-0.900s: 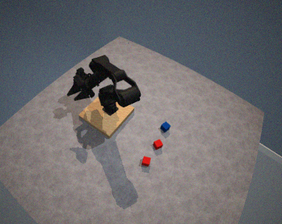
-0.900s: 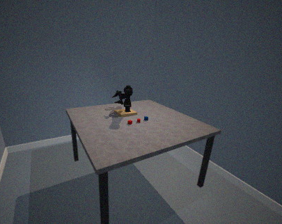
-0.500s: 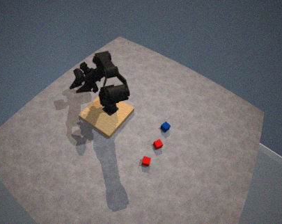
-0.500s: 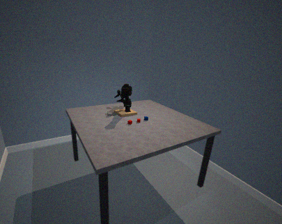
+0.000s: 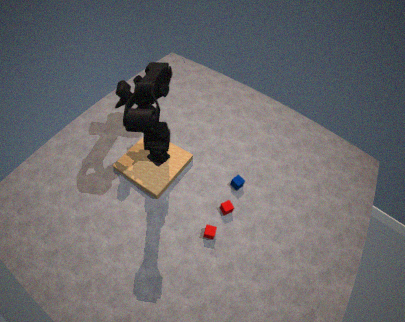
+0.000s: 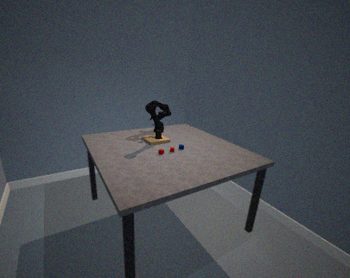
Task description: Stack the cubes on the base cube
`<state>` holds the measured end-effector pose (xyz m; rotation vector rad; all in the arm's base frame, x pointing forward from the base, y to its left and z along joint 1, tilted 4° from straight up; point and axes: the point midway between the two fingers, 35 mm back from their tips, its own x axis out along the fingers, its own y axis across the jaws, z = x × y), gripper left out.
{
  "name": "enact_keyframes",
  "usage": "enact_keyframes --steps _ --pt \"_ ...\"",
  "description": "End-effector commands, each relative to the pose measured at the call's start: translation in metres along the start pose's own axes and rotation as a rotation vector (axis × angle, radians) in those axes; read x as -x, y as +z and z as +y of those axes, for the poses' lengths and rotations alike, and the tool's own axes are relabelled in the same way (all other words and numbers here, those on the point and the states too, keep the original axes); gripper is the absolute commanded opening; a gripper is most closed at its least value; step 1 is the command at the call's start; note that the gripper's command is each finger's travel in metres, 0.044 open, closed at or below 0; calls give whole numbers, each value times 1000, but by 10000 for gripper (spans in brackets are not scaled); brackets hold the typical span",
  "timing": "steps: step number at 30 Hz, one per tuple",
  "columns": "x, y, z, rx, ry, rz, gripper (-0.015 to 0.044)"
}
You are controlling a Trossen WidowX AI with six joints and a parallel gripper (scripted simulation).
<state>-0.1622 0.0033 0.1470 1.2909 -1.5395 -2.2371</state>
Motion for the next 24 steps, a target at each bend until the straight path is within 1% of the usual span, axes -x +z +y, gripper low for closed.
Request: enact_keyframes --steps 1,13,24 --pt "15 20 -11 -102 -55 -80 265" --pt "74 59 -54 -440 -185 -318 265" --pt "140 67 -100 -773 -271 -532 265"
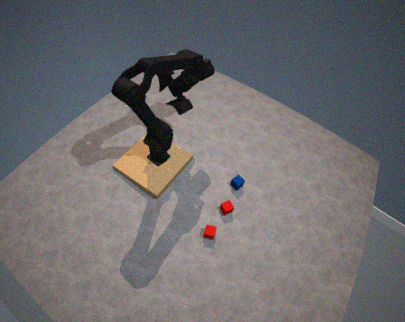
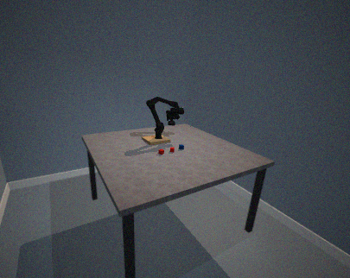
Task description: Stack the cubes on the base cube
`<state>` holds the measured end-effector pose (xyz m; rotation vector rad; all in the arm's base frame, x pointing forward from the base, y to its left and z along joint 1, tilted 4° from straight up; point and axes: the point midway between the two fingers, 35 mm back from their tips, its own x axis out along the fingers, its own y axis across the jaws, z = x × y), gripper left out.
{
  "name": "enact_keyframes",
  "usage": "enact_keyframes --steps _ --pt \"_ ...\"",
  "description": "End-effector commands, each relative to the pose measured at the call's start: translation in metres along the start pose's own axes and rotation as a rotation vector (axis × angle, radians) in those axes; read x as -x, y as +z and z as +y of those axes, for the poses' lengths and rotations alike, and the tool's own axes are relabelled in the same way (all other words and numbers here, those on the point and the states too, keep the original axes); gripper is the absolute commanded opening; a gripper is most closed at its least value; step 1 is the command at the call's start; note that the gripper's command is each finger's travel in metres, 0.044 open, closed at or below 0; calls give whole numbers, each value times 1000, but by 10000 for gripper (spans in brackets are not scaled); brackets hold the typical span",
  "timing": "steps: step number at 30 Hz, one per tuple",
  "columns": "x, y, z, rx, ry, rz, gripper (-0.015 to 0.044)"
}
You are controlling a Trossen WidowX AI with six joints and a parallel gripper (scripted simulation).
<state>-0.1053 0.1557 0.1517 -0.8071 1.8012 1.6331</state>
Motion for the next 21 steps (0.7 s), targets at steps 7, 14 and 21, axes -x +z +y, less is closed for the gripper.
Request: enact_keyframes --steps 7,14,21 --pt "44 46 -44 -317 -75 -180 265" --pt "79 64 -84 -550 -115 -296 265" --pt "117 69 -129 -790 -145 -406 265"
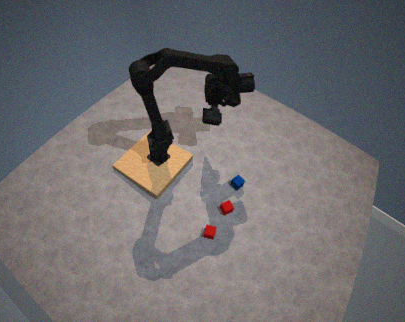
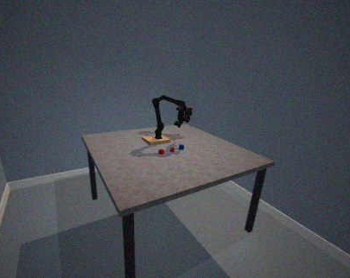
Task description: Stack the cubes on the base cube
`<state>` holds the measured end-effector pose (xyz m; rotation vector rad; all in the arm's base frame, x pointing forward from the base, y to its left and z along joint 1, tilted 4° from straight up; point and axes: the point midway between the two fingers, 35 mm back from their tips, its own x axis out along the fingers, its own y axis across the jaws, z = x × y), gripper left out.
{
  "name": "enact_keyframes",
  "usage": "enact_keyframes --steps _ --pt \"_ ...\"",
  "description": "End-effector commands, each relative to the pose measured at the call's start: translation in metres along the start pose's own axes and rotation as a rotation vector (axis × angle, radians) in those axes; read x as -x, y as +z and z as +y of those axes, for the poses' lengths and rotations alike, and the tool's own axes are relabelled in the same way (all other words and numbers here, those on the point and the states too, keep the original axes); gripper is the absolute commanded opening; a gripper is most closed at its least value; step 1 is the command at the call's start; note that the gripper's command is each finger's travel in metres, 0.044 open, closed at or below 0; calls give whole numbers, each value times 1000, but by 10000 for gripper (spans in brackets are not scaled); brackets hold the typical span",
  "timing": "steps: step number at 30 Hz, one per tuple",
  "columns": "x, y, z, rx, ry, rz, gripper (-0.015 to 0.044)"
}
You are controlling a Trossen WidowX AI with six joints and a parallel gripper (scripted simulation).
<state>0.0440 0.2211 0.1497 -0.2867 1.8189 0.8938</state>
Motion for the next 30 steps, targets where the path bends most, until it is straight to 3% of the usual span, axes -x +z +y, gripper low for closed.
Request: enact_keyframes --steps 1,16,30 --pt "15 25 -20 -137 -22 -64 265" --pt "73 82 -126 -674 -86 -259 265" --pt "127 77 -252 -1194 -132 -404 265"
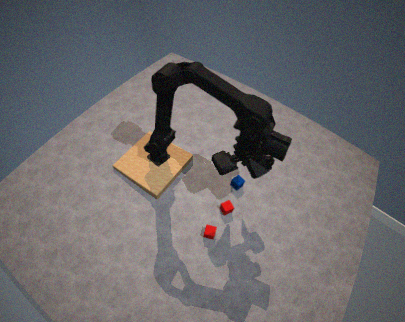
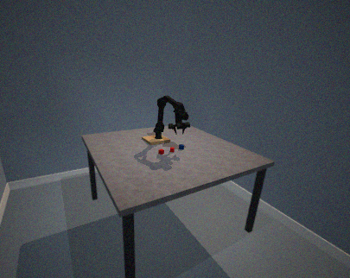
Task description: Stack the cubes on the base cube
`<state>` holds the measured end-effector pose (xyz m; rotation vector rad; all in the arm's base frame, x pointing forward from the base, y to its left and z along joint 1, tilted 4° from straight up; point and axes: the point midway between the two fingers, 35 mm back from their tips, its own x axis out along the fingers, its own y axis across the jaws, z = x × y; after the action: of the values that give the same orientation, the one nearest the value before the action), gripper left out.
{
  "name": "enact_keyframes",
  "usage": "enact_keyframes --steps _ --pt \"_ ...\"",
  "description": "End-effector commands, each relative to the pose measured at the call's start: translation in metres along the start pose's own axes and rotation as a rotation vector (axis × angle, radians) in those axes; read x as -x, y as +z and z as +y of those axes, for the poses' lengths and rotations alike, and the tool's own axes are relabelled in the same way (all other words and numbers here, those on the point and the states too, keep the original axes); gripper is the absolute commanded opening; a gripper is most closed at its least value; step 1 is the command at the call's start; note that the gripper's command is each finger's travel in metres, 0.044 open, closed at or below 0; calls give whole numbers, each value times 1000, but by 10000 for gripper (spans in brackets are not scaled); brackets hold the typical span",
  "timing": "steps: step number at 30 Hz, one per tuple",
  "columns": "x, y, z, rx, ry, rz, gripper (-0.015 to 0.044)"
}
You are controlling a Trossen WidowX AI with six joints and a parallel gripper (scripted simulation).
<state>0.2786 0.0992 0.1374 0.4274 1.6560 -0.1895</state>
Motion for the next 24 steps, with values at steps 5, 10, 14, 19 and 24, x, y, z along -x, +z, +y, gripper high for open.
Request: enact_keyframes --steps 5,10,14,19,24 --pt "11 62 -53 -300 -40 -78 265" --pt "17 94 -96 -488 -68 -118 265" --pt "22 114 -134 -639 -91 -146 265" --pt "23 120 -149 -696 -101 -156 265" --pt "5 124 -152 -695 -100 -157 265"
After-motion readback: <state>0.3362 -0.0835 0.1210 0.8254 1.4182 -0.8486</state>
